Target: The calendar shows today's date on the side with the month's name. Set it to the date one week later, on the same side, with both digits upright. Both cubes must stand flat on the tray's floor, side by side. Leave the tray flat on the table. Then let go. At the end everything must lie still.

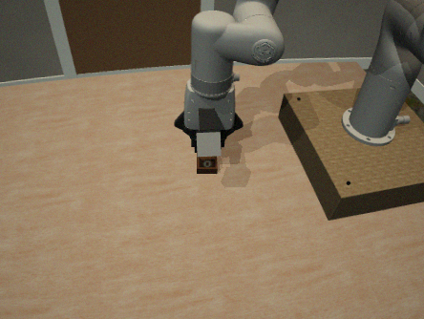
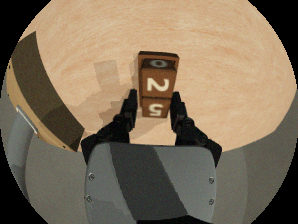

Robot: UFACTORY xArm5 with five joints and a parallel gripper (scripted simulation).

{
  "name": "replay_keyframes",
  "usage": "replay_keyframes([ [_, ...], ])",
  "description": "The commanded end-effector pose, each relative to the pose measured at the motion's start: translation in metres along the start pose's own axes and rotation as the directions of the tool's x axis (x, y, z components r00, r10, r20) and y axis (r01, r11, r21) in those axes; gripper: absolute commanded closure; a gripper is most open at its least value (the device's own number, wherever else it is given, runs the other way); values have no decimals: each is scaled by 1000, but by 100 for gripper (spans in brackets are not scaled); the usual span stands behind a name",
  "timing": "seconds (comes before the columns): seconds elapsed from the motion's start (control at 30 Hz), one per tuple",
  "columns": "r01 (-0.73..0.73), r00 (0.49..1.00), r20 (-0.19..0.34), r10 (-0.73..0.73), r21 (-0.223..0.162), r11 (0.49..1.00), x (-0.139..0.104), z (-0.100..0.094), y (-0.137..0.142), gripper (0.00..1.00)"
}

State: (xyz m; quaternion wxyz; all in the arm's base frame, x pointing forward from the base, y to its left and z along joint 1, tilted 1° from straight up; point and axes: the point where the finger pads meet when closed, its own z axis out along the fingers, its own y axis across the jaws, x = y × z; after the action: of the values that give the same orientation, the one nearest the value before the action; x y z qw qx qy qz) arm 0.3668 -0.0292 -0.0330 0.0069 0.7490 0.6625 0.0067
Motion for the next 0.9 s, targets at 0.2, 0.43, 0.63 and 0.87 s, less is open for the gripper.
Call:
replay_keyframes([
  [0.2,0,1000,0,0,-3,1000,0,-1,1,51],
  [0.43,0,1000,0,0,-3,1000,0,-1,1,51],
  [0.63,0,1000,0,0,-3,1000,0,-1,1,51],
  [0.87,0,1000,0,0,-3,1000,0,-1,1,71],
])
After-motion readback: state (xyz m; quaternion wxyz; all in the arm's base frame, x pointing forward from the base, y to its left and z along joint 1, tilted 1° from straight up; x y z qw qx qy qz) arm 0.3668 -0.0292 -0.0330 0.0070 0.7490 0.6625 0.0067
